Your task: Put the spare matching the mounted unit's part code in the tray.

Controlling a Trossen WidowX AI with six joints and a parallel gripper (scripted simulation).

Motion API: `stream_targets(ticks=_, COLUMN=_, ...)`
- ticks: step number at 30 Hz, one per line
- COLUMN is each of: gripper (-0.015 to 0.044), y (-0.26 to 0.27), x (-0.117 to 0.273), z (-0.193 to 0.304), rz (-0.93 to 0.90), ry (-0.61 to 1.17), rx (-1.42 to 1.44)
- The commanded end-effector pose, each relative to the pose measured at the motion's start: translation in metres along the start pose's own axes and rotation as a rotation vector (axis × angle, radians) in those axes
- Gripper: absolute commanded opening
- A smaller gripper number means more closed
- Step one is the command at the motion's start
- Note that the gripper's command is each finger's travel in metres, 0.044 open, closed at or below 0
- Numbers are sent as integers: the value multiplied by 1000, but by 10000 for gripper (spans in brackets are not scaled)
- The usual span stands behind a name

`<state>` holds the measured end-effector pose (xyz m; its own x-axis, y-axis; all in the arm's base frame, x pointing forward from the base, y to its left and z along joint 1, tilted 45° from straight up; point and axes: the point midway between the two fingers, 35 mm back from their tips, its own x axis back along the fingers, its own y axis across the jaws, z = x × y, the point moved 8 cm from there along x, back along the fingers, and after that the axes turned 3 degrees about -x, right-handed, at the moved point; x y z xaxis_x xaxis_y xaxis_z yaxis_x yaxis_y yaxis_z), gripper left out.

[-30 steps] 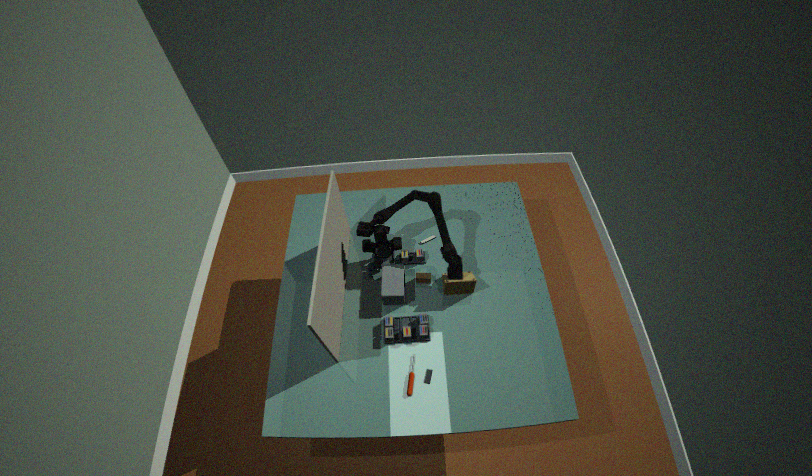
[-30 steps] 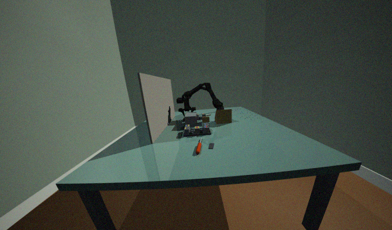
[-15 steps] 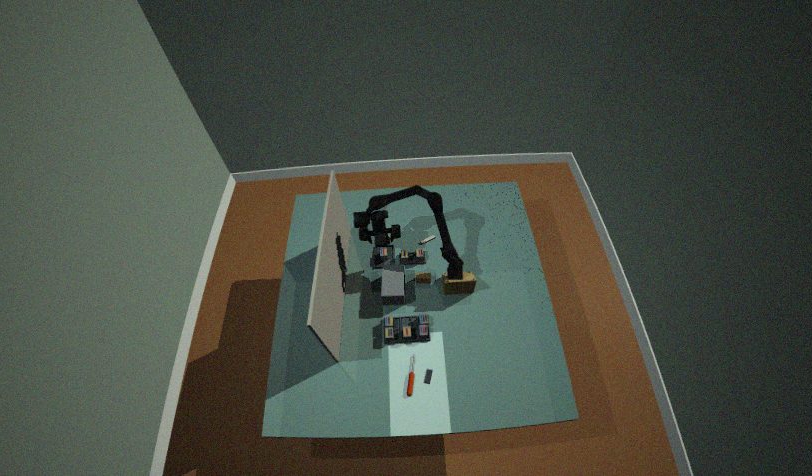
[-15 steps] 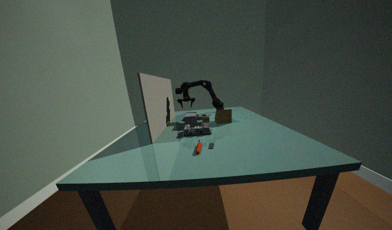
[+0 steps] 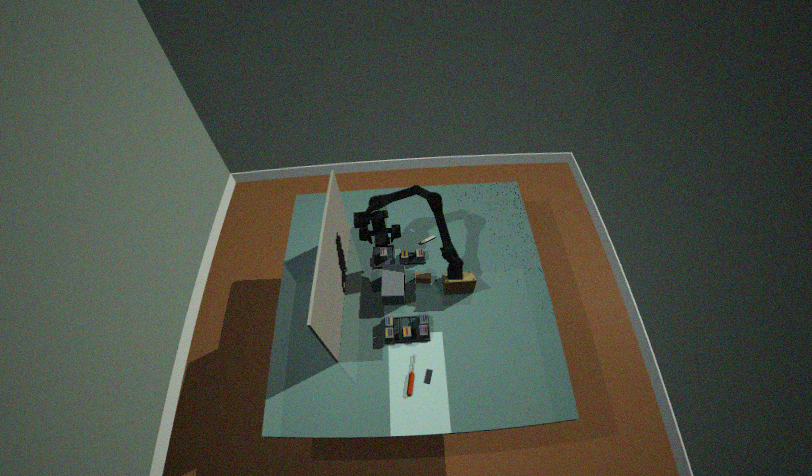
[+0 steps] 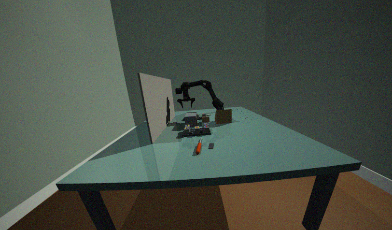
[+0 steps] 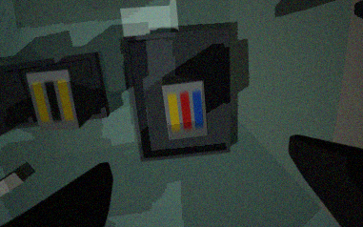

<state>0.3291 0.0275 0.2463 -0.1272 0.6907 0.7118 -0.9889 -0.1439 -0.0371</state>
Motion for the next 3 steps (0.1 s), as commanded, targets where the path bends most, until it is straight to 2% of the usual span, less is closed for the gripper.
stream_targets(ticks=1, gripper=440, y=0, x=0, z=0, rz=1, ry=0, rx=4)
stream_targets(ticks=3, gripper=440, y=0, x=0, z=0, rz=1, ry=0, rx=4)
